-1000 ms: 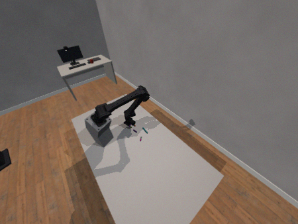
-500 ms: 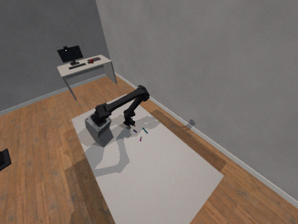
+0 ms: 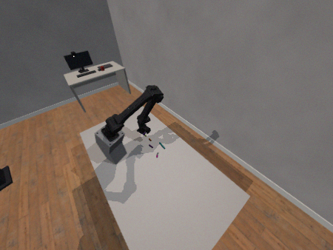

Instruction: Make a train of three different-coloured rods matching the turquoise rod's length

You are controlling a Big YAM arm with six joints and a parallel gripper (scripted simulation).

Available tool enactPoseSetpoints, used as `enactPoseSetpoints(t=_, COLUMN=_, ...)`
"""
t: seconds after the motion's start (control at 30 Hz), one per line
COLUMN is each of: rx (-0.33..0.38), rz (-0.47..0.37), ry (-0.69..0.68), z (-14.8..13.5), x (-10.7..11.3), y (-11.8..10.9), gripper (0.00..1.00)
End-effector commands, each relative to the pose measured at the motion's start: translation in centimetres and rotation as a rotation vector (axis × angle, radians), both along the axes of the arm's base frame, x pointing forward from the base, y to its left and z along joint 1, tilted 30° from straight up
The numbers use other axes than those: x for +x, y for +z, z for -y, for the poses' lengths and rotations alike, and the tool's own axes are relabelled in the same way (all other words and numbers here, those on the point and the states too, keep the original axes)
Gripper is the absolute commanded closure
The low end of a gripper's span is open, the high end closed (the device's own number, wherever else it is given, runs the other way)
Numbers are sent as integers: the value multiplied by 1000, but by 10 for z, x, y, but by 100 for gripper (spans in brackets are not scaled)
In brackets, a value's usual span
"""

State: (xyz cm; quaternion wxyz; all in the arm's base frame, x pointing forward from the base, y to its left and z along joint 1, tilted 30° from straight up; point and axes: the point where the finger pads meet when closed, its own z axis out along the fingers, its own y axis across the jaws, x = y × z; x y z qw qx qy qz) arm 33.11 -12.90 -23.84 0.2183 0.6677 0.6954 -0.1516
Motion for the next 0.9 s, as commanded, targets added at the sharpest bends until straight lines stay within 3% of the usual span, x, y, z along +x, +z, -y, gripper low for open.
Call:
enactPoseSetpoints(t=0.0, rx=7, rz=-43, ry=-47, z=3, x=-23, y=-8, gripper=96)
enactPoseSetpoints(t=0.33, rx=6, rz=-30, ry=-48, z=4, x=-17, y=-5, gripper=96)
enactPoseSetpoints(t=0.43, rx=21, rz=62, ry=-147, z=24, x=3, y=15, gripper=96)
enactPoseSetpoints(t=0.53, rx=21, rz=62, ry=-147, z=24, x=3, y=15, gripper=96)
enactPoseSetpoints(t=0.57, rx=32, rz=103, ry=-220, z=38, x=6, y=23, gripper=96)
enactPoseSetpoints(t=0.63, rx=29, rz=102, ry=-220, z=39, x=6, y=23, gripper=96)
enactPoseSetpoints(t=0.67, rx=43, rz=153, ry=-308, z=56, x=9, y=33, gripper=96)
enactPoseSetpoints(t=0.8, rx=46, rz=115, ry=-310, z=52, x=-6, y=24, gripper=96)
enactPoseSetpoints(t=0.83, rx=54, rz=210, ry=-406, z=77, x=10, y=45, gripper=96)
enactPoseSetpoints(t=0.87, rx=54, rz=208, ry=-407, z=77, x=9, y=45, gripper=96)
